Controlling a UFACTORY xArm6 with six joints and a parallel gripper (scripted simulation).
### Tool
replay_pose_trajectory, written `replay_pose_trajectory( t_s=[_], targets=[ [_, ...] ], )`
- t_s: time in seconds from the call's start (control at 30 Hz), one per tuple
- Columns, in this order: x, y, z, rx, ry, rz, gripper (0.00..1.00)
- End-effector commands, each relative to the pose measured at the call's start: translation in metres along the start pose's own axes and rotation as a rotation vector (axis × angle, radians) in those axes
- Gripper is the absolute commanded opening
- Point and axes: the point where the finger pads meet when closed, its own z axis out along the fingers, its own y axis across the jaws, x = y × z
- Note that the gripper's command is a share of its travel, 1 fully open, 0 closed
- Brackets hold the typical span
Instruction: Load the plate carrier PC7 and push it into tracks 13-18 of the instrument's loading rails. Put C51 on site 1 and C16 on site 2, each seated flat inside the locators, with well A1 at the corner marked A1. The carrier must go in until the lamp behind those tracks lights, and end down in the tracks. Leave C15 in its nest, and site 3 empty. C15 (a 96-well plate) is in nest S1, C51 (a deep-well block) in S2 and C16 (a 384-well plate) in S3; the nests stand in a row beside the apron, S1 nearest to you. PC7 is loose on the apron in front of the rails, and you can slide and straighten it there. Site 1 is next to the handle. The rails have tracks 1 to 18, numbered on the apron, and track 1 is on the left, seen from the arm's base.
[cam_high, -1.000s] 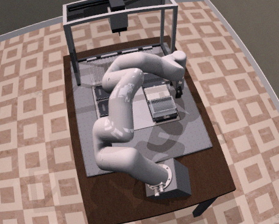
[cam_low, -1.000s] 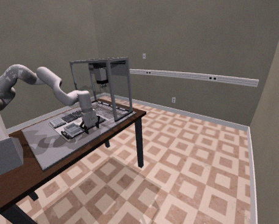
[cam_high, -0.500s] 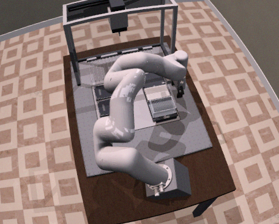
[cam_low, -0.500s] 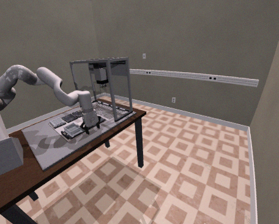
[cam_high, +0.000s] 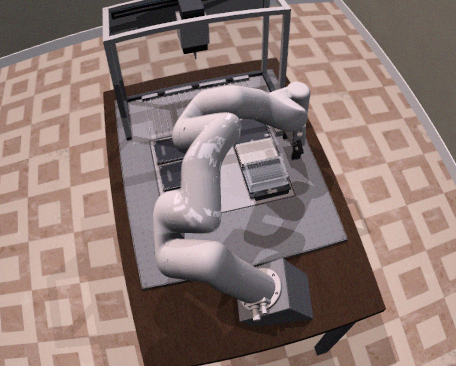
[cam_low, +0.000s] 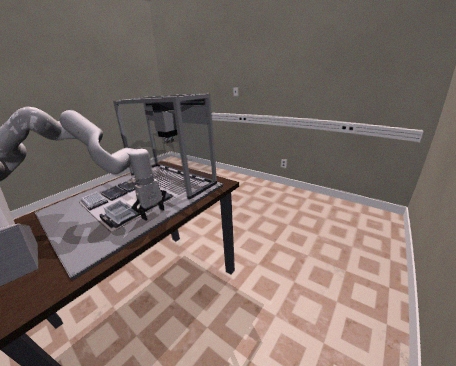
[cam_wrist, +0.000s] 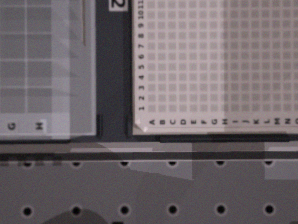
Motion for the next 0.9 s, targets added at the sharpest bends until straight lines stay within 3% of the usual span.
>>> replay_pose_trajectory(
  t_s=[0.0, 0.37, 0.87],
  targets=[
    [-0.003, 0.002, -0.002, -0.004, -0.003, -0.001, 1.0],
    [-0.005, 0.002, -0.002, -0.004, -0.003, -0.001, 1.0],
    [-0.005, 0.002, -0.024, -0.004, -0.003, -0.001, 1.0]
  ],
)
